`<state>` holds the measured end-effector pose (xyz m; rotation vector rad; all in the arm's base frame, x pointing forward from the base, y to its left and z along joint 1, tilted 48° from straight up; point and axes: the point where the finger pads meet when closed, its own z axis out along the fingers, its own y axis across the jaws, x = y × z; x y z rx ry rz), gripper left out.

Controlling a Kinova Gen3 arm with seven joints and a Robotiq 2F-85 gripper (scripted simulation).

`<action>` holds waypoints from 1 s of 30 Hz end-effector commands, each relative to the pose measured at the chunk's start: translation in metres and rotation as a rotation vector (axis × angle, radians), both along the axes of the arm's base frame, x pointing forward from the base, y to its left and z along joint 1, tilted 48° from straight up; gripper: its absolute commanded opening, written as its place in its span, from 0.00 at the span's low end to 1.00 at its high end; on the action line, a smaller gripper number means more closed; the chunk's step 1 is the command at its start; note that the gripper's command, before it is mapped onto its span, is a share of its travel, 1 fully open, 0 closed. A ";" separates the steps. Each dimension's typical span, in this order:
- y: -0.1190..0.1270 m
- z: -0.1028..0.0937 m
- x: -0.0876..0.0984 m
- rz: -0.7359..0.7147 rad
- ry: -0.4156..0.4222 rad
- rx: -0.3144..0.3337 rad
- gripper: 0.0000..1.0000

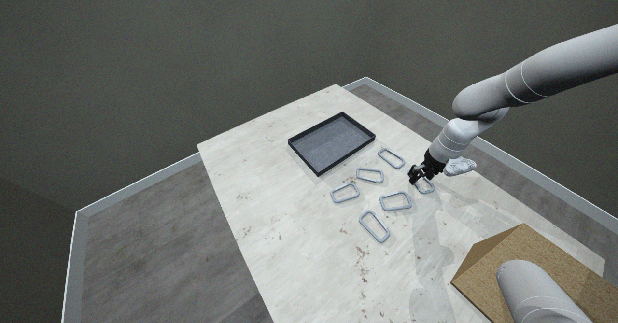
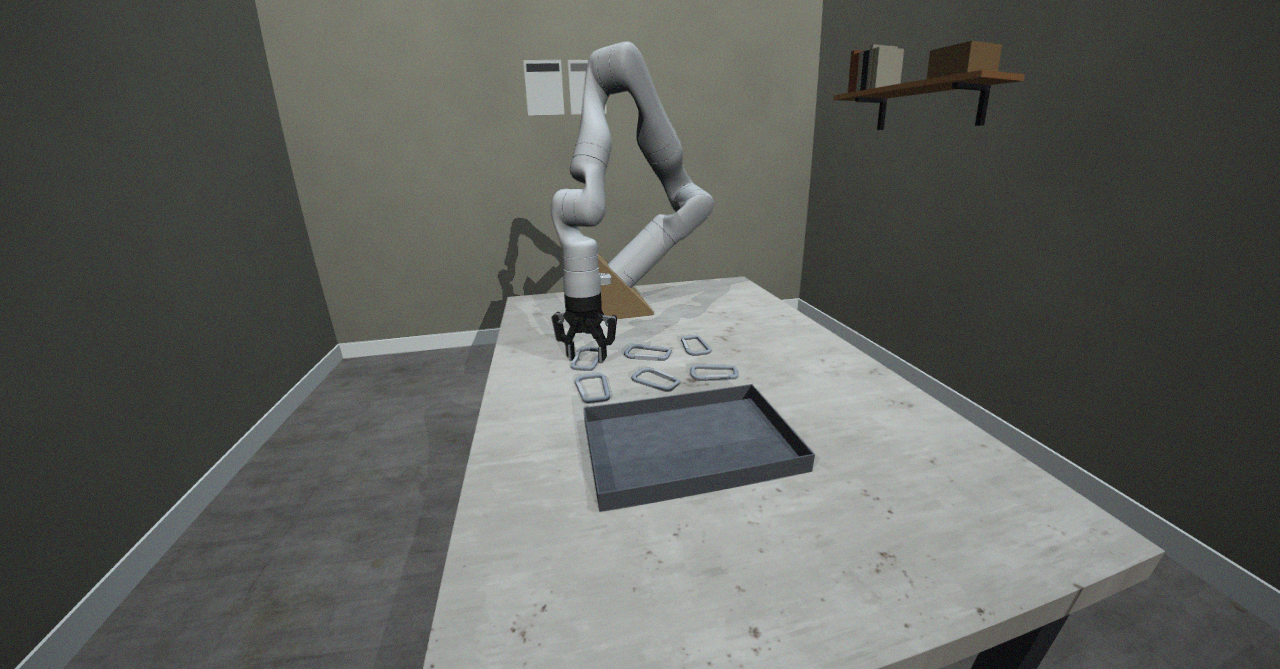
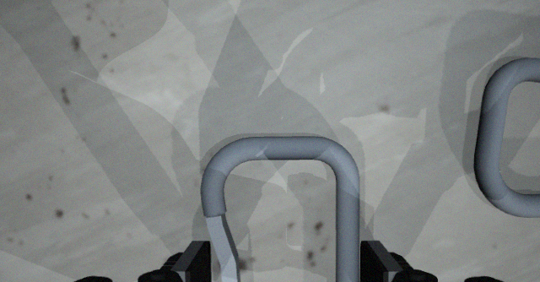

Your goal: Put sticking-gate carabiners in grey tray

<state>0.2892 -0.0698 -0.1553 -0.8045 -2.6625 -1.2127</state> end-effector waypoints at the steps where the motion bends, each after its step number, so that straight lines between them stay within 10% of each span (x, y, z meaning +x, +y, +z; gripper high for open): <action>1: 0.000 0.000 0.000 0.000 0.000 0.000 0.71; 30: -0.002 0.001 0.001 -0.002 -0.001 -0.002 0.63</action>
